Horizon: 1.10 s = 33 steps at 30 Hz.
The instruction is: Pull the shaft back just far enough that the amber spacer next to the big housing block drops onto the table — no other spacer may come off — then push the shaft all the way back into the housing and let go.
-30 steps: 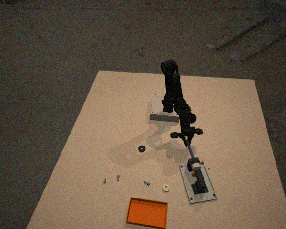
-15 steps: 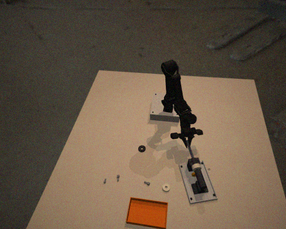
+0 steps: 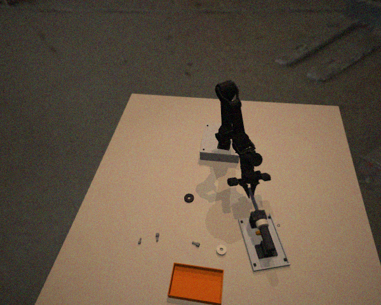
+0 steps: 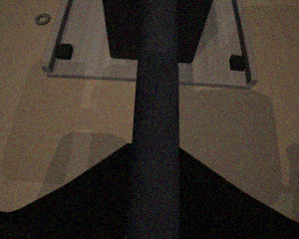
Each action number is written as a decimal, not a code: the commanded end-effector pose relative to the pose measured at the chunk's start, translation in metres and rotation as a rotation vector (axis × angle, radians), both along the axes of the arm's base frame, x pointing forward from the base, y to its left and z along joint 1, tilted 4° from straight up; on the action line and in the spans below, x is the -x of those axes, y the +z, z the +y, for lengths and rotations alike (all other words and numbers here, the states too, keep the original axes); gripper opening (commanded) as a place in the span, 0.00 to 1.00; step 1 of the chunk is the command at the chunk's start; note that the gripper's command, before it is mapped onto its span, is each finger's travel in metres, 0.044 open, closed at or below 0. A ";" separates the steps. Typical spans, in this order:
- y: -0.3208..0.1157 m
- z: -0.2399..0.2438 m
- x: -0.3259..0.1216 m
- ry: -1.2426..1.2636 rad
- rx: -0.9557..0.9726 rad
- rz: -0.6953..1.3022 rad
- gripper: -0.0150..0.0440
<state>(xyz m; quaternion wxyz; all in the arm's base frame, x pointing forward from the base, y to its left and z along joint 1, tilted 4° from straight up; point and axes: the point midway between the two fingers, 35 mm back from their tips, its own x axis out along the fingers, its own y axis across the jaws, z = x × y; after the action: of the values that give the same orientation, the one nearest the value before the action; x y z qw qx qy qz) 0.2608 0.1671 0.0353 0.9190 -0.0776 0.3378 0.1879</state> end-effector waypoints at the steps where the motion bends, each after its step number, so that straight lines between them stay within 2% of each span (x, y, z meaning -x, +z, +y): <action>1: 0.003 0.002 -0.003 0.003 -0.005 -0.007 0.25; 33: 0.000 0.003 -0.007 0.002 0.003 0.002 0.25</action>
<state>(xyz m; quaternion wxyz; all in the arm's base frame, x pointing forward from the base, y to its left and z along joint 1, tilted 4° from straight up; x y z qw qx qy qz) 0.2672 0.1700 0.0351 0.9178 -0.0799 0.3402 0.1884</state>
